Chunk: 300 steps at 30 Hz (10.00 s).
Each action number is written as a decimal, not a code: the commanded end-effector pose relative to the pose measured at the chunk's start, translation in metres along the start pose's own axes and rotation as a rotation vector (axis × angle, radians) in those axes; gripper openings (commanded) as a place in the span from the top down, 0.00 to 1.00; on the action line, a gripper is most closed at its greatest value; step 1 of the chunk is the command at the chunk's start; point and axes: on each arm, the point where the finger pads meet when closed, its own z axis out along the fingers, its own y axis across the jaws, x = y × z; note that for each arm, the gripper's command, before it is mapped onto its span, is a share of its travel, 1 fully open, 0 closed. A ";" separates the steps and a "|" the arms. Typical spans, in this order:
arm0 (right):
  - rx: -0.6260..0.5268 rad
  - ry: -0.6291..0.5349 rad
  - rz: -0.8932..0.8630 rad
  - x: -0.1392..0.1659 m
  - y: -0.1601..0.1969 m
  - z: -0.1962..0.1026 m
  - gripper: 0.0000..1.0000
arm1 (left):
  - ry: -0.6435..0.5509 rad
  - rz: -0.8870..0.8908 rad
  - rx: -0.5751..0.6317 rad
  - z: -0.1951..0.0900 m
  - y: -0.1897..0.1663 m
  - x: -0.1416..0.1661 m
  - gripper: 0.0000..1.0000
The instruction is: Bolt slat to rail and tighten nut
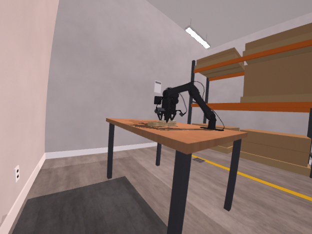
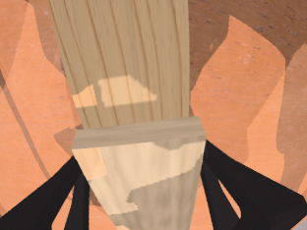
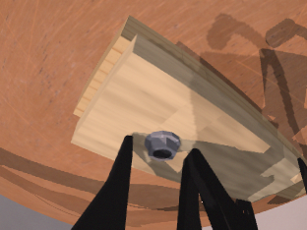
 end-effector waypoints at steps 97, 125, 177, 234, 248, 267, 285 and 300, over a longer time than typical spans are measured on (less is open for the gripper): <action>0.003 -0.015 1.201 -0.001 -0.001 -0.004 0.89 | -0.010 -0.002 0.008 -0.005 -0.001 -0.001 0.28; -0.011 -0.018 2.239 0.000 -0.001 -0.004 0.89 | -0.010 -0.002 0.008 -0.005 -0.001 -0.001 0.28; -0.027 -0.014 3.097 0.000 -0.001 -0.004 0.89 | -0.010 -0.002 0.008 -0.005 -0.001 -0.001 0.28; -0.020 -0.024 1.782 -0.004 -0.002 -0.007 0.66 | -0.010 -0.002 0.008 -0.005 -0.001 -0.001 0.28; -0.007 -0.023 1.171 -0.004 -0.002 -0.008 0.66 | -0.010 -0.002 0.008 -0.005 -0.001 -0.001 0.28; 0.007 -0.016 0.283 -0.003 -0.002 -0.010 0.66 | -0.010 -0.002 0.008 -0.005 -0.001 -0.001 0.28; 0.010 -0.018 -0.120 -0.003 -0.002 -0.010 0.66 | -0.010 -0.002 0.008 -0.005 -0.001 -0.001 0.28; 0.010 -0.018 -0.120 -0.003 -0.002 -0.010 0.66 | -0.010 -0.002 0.008 -0.005 -0.001 -0.001 0.28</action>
